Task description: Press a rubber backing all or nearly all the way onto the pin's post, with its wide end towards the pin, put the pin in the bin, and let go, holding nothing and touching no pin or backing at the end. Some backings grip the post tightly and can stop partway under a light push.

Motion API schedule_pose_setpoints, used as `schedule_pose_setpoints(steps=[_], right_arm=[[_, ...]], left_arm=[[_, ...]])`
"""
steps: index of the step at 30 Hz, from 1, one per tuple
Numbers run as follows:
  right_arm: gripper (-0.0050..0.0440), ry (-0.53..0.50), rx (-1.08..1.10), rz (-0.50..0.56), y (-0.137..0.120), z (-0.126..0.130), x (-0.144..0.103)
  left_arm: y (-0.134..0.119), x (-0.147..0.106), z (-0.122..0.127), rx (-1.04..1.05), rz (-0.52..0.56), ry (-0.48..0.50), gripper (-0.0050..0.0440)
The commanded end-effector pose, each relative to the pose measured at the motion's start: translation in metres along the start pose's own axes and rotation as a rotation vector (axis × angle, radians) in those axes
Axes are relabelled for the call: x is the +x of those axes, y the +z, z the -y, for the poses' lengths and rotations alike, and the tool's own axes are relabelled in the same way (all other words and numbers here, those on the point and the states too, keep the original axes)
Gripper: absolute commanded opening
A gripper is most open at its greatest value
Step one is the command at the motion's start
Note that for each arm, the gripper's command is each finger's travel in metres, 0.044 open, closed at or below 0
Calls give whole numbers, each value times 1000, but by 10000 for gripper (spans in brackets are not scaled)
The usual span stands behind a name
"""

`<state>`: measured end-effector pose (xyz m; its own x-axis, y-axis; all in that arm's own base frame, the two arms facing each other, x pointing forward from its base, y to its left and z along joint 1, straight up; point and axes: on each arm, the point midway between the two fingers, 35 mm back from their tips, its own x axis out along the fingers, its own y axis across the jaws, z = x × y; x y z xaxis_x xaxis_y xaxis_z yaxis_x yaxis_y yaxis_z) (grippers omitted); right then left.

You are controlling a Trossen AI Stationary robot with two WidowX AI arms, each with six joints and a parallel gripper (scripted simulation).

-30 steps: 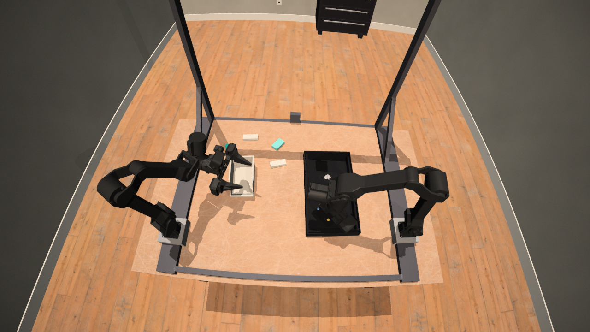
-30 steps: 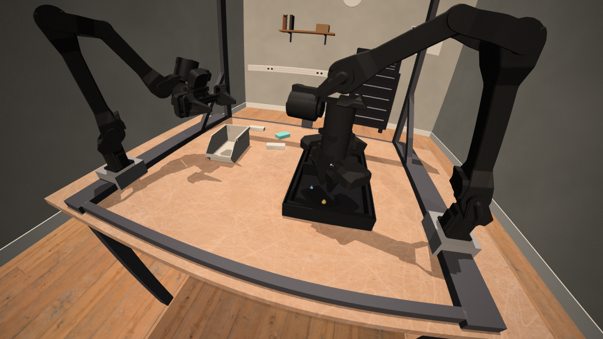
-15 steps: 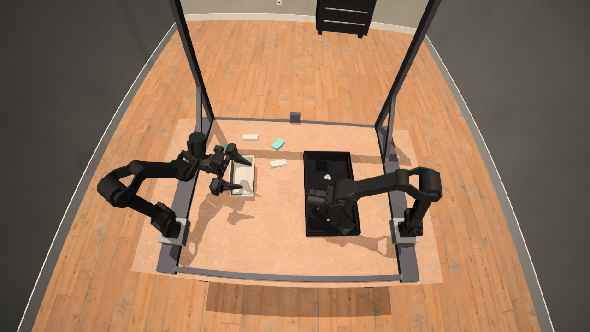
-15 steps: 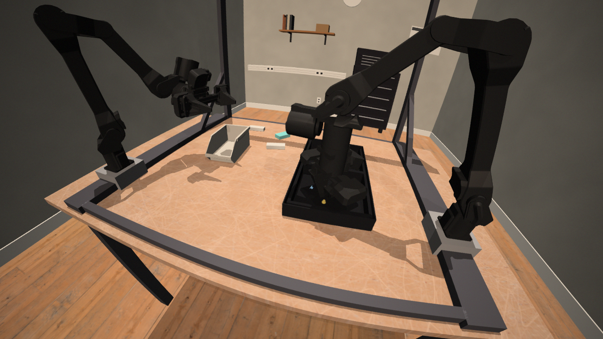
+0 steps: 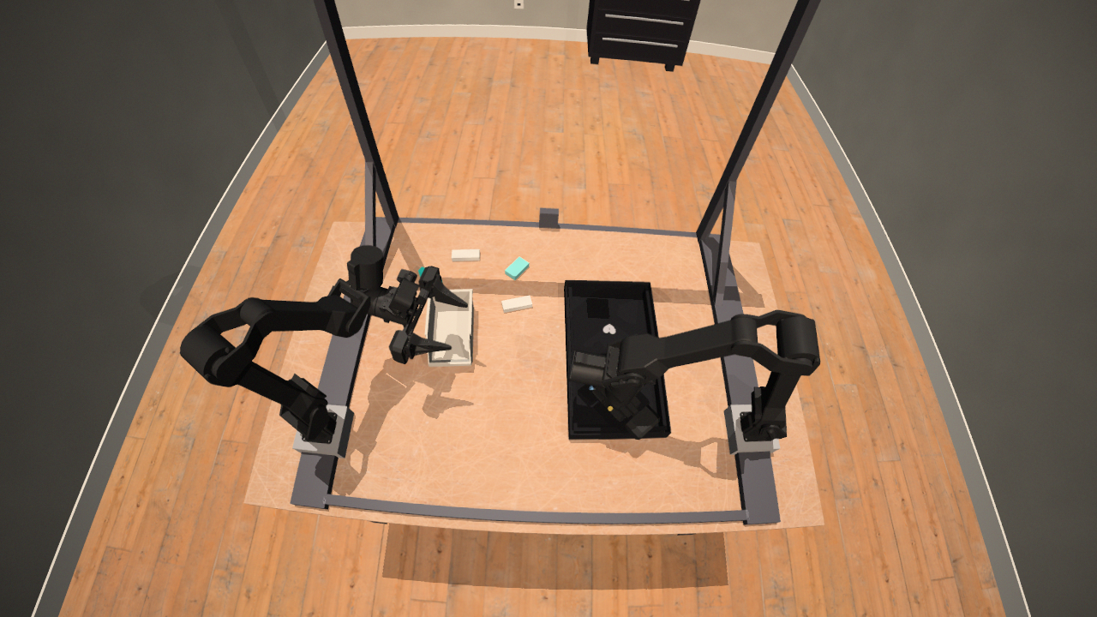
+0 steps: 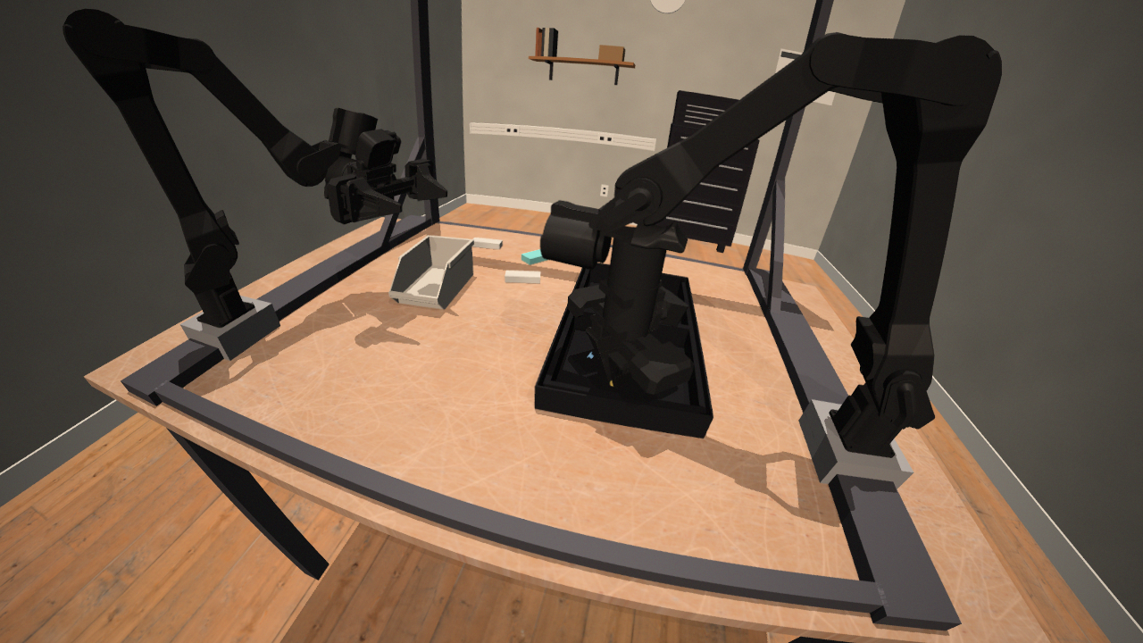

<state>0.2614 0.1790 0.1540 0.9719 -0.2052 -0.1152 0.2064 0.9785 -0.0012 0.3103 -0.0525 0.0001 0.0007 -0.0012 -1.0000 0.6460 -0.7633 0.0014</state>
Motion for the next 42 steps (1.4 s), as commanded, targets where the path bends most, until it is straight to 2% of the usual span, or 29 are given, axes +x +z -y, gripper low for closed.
schedule_pose_setpoints(steps=[1,2,11,15,17,19,24,28,32,34,42], right_arm=[[440,3,18,6,5,-1,-1],[440,3,18,6,5,-1,-1],[440,3,18,6,5,-1,-1],[440,3,18,6,5,-1,-1],[440,3,18,6,5,-1,-1],[440,3,18,6,5,-1,-1],[440,3,18,6,5,-1,-1],[440,50,3,-14,3,-1,0],[440,199,-23,-58,1,-9,0],[440,199,-23,-58,1,-9,0],[440,377,-55,-92,-2,-18,-6]], left_arm=[[-3,-4,-2,0,-13,14,50],[-3,-4,-2,0,-13,14,30],[-3,-4,-2,0,-13,14,0],[-5,-23,-5,1,-27,30,-2],[-5,-23,-5,1,-27,30,-2],[-5,-37,-5,1,-27,30,-3],[-5,-44,-5,1,-27,30,-5],[-5,-47,-5,1,-27,30,-35],[-1,-69,-7,-1,-27,31,-50],[-1,-69,-7,-1,-27,31,-50],[63,-70,-77,-1,-7,15,-50]])
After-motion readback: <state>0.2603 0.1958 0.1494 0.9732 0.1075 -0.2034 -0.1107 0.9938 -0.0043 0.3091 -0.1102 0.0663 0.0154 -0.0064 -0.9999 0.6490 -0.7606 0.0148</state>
